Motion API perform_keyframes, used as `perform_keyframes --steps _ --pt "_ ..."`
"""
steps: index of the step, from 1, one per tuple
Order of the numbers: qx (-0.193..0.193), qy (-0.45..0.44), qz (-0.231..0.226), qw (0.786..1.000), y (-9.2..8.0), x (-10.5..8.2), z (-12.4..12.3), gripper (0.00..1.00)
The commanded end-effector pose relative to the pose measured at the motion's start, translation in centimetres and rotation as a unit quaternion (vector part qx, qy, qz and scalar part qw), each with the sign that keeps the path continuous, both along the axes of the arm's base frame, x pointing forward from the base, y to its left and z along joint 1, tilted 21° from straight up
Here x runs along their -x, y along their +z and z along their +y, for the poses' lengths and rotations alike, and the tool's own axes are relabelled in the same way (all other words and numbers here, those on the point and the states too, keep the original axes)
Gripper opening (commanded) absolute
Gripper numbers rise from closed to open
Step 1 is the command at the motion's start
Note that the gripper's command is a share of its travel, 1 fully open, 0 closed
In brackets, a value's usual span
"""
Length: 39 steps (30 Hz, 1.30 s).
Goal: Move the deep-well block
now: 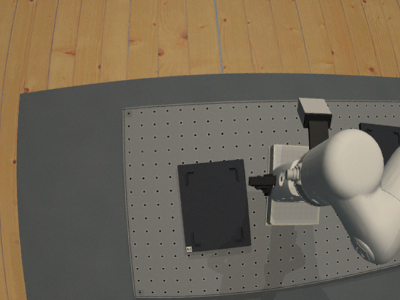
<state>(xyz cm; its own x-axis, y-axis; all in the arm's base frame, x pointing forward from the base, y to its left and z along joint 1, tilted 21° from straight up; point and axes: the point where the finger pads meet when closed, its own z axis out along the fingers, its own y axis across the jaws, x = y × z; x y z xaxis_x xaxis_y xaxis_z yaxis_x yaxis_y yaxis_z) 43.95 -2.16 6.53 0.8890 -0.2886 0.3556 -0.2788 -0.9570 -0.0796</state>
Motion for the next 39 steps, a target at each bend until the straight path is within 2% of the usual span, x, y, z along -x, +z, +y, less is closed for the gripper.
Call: perform_keyframes --steps 1,39 --pt "-0.002 0.000 0.002 1.000 0.1 0.0 -1.4 0.00" --pt "-0.001 0.000 0.002 1.000 0.2 0.4 -12.8 0.00"
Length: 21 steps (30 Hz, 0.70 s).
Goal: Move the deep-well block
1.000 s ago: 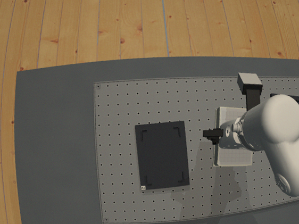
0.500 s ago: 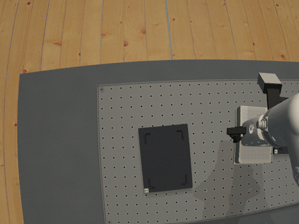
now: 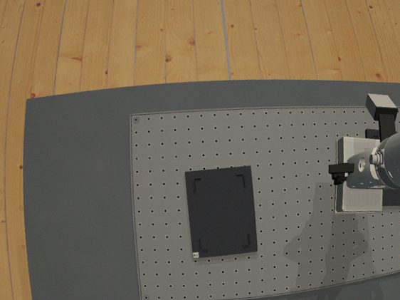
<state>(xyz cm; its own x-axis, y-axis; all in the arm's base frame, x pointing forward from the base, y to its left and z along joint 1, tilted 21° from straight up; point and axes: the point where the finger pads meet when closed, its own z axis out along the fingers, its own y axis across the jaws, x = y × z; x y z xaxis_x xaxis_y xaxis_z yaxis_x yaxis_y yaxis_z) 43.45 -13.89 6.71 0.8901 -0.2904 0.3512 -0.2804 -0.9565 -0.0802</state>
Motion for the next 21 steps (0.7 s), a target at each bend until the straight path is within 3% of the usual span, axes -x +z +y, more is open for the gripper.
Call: perform_keyframes --steps 1,21 --pt "0.000 0.001 0.000 1.000 0.1 -0.1 -1.4 0.00" --pt "0.000 0.001 0.000 1.000 0.1 0.2 -7.4 0.00"
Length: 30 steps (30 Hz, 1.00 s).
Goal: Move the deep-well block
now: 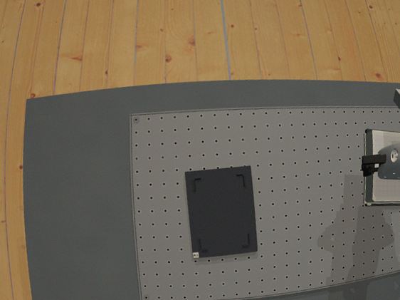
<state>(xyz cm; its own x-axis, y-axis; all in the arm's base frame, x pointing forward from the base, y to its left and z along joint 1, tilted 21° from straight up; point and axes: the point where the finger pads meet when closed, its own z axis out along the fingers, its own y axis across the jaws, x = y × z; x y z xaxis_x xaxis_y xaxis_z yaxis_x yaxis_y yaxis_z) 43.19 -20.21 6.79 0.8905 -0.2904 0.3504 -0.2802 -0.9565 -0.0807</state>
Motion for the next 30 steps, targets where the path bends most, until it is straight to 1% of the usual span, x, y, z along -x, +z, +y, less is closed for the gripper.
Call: perform_keyframes --steps 1,3,18,22,30 --pt "0.000 0.000 -0.001 1.000 0.1 -0.1 -1.4 0.00" --pt "0.000 0.000 -0.001 1.000 0.1 -0.1 -1.4 0.00" --pt "0.000 0.000 -0.001 1.000 0.1 0.1 -6.4 0.00" --pt "0.000 0.000 -0.001 1.000 0.2 0.1 -6.9 0.00" --pt "0.000 0.000 -0.001 1.000 0.2 0.1 -6.9 0.00"
